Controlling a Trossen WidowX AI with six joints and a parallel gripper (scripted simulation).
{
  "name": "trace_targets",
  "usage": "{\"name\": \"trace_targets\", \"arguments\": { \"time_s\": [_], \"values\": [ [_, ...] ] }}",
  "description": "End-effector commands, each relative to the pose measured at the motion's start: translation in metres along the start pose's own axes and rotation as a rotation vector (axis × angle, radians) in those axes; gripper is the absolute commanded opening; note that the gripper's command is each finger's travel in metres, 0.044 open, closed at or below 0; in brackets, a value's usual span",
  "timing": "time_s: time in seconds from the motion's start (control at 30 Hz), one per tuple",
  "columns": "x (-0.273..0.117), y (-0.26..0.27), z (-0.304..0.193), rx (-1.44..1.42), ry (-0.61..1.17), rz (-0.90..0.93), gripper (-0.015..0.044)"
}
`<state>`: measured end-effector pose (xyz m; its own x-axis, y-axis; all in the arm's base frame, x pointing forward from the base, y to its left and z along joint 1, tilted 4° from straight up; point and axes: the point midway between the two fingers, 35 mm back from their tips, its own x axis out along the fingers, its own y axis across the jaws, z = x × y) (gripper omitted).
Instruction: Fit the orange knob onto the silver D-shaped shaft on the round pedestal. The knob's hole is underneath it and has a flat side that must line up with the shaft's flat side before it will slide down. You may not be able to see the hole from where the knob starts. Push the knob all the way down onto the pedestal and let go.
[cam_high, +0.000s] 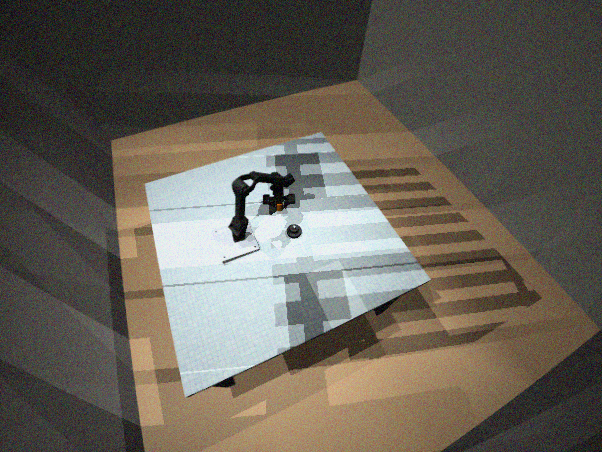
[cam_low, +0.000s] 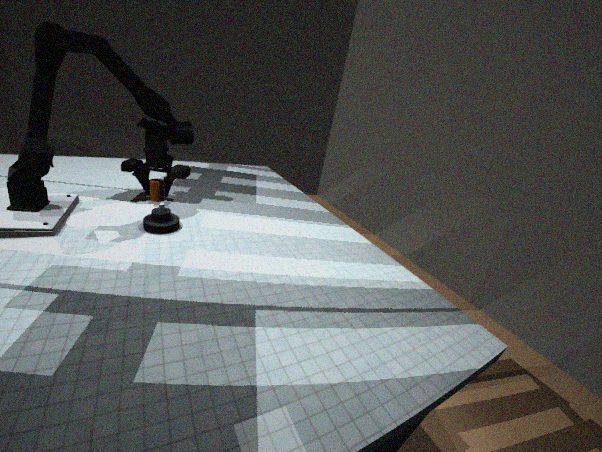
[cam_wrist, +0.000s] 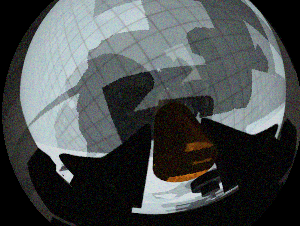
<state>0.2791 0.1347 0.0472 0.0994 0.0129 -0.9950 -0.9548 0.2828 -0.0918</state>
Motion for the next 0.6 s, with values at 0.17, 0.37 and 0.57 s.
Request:
{"name": "trace_targets", "arguments": {
  "time_s": [0.17, 0.37, 0.57],
  "values": [
    [0.002, 0.001, -0.001, -0.005, 0.001, 0.006, 0.0157],
    [0.0, 0.001, -0.001, 0.015, 0.001, 0.002, 0.0019],
    [-0.013, -0.001, 0.0, 0.045, 0.0, -0.004, 0.0]
  ]
}}
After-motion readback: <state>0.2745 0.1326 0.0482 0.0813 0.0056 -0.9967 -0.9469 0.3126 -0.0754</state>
